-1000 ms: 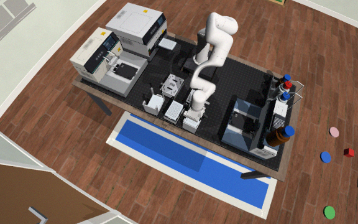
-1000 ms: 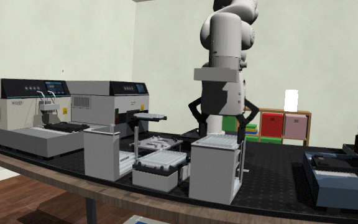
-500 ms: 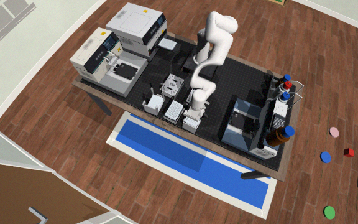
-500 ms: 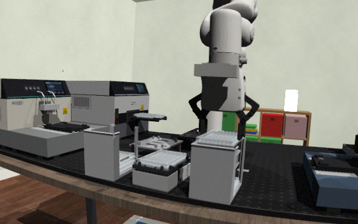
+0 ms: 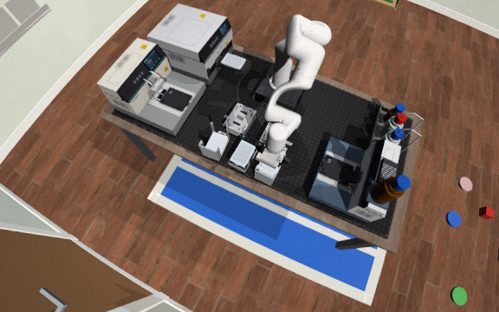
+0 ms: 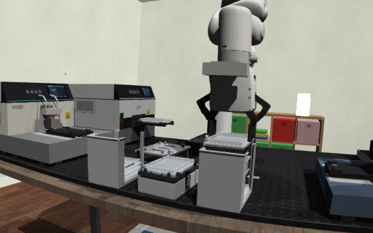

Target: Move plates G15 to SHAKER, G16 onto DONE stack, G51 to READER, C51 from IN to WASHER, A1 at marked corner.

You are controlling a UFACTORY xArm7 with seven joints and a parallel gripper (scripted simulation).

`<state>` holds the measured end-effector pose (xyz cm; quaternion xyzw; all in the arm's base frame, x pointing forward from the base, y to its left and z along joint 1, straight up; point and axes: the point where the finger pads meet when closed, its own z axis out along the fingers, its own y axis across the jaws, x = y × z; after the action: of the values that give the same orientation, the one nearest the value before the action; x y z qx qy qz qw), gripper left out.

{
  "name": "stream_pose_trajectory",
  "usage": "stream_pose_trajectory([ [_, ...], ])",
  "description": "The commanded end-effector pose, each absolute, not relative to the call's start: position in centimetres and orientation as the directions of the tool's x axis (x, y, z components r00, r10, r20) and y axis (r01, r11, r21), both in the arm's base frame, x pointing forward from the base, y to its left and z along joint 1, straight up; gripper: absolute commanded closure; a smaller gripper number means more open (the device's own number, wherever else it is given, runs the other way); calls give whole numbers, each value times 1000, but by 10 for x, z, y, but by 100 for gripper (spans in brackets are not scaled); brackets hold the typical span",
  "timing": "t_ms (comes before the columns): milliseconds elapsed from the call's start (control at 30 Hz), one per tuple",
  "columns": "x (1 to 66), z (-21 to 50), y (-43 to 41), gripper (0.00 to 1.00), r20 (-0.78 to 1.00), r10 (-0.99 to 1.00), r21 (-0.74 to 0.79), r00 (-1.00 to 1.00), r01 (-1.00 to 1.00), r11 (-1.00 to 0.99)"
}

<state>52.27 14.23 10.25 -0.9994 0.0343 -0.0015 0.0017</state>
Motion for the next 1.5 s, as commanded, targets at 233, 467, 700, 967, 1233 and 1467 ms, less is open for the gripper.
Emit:
stream_pose_trajectory([
  [233, 524, 114, 142, 100, 8, -69, -6, 998, -69, -998],
  [467, 524, 123, 142, 100, 8, -69, -6, 998, -69, -998],
  [700, 524, 130, 142, 100, 8, -69, -6, 998, -69, -998],
  [967, 524, 140, 142, 100, 8, -69, -6, 998, -69, -998],
  [1233, 524, 148, 142, 100, 8, -69, -6, 998, -69, -998],
  [1467, 524, 158, 142, 100, 8, -69, -6, 998, -69, -998],
])
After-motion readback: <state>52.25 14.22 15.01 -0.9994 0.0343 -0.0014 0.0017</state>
